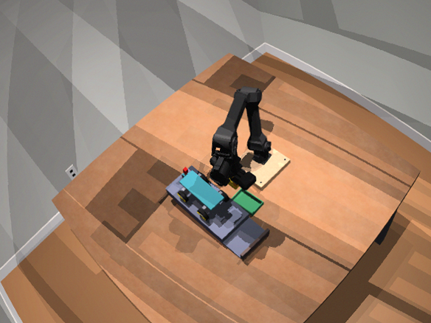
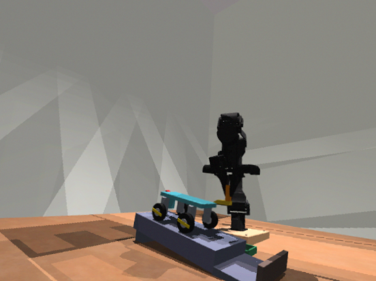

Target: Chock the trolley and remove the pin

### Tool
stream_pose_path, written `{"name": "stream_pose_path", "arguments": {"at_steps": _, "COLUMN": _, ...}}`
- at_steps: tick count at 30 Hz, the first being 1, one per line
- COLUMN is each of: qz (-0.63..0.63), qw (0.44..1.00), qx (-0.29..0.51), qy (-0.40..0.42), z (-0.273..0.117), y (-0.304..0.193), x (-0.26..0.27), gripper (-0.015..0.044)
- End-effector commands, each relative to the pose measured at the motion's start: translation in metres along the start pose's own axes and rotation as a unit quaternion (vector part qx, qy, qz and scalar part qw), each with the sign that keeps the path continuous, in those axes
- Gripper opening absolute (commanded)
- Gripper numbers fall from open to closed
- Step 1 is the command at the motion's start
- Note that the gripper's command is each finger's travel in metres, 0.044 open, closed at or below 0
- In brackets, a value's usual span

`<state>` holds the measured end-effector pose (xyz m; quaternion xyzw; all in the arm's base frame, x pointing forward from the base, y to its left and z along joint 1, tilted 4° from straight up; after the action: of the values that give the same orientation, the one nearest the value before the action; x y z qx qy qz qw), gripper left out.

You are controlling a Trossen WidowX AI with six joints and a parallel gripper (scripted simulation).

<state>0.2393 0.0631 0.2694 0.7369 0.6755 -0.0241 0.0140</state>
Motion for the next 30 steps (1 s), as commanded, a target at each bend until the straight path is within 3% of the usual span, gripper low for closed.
{"name": "stream_pose_path", "arguments": {"at_steps": 1, "qz": 0.000, "qw": 1.000, "qx": 0.004, "qy": 0.001, "z": 0.003, "y": 0.006, "x": 0.016, "gripper": 0.0000}}
{"name": "stream_pose_path", "arguments": {"at_steps": 14, "qz": 0.000, "qw": 1.000, "qx": 0.004, "qy": 0.003, "z": 0.010, "y": 0.021, "x": 0.068, "gripper": 0.0000}}
{"name": "stream_pose_path", "arguments": {"at_steps": 30, "qz": 0.000, "qw": 0.999, "qx": 0.007, "qy": -0.049, "z": 0.013, "y": 0.035, "x": 0.086, "gripper": 0.0000}}
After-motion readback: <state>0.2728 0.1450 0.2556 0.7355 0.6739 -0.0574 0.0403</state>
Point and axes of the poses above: the point midway between the two fingers, 35 mm back from their tips, its own z axis out along the fingers, its own x axis across the jaws, y = z × x, the point moved 10 cm from there along -z, back along the fingers, and after that the axes turned 4 degrees about -z, right-handed, at the moved point
